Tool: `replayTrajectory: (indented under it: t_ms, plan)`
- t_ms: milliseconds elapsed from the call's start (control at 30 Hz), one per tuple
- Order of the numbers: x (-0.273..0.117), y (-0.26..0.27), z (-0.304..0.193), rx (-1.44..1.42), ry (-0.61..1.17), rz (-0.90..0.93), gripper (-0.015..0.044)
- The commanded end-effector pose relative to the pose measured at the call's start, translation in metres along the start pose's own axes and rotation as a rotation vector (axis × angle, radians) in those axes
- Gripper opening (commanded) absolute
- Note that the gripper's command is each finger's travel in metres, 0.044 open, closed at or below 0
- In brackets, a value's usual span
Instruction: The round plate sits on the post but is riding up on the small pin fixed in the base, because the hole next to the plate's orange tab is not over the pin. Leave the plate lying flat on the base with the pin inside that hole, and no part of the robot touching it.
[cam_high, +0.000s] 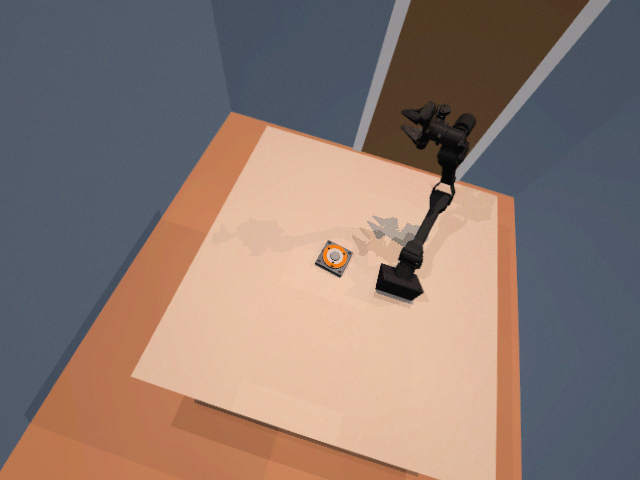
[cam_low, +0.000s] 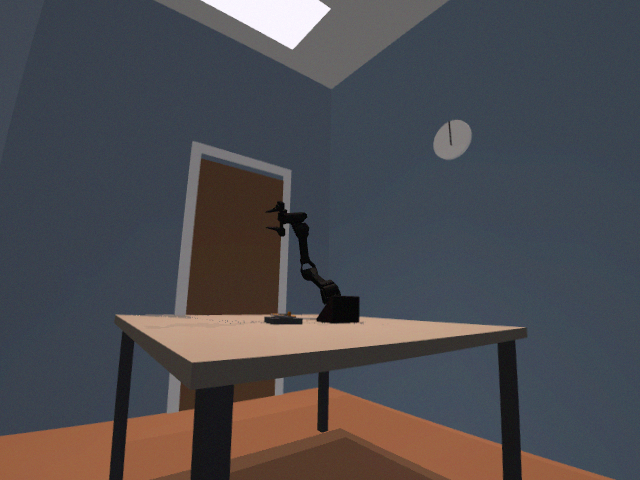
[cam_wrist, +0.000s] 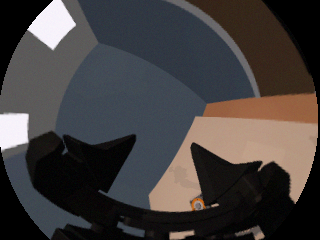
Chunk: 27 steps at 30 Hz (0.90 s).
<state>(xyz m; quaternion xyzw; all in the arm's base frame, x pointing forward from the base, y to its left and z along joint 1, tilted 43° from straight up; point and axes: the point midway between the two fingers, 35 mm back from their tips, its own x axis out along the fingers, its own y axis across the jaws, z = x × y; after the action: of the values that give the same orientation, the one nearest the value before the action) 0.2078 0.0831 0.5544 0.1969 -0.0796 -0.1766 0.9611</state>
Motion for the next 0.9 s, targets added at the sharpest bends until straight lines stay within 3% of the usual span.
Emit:
replayTrajectory:
  t_ms: [0, 100, 300, 467, 567, 733, 867]
  plan:
    - [0.0, 0.004, -0.003, -0.012, -0.003, 0.011, 0.0374]
    - [0.005, 0.052, -0.055, -0.19, -0.009, 0.142, 0.0295]
    - [0.027, 0.078, -0.12, -0.344, 0.042, 0.171, 0.0138]
    - [0.061, 0.083, -0.235, -0.578, 0.221, 0.176, 0.0006]
    - [0.07, 0.071, -0.278, -0.655, 0.309, 0.158, 0.0]
    - [0.084, 0.011, -0.379, -0.825, 0.578, 0.057, 0.0]
    - [0.081, -0.038, -0.429, -0.934, 0.769, -0.04, 0.0]
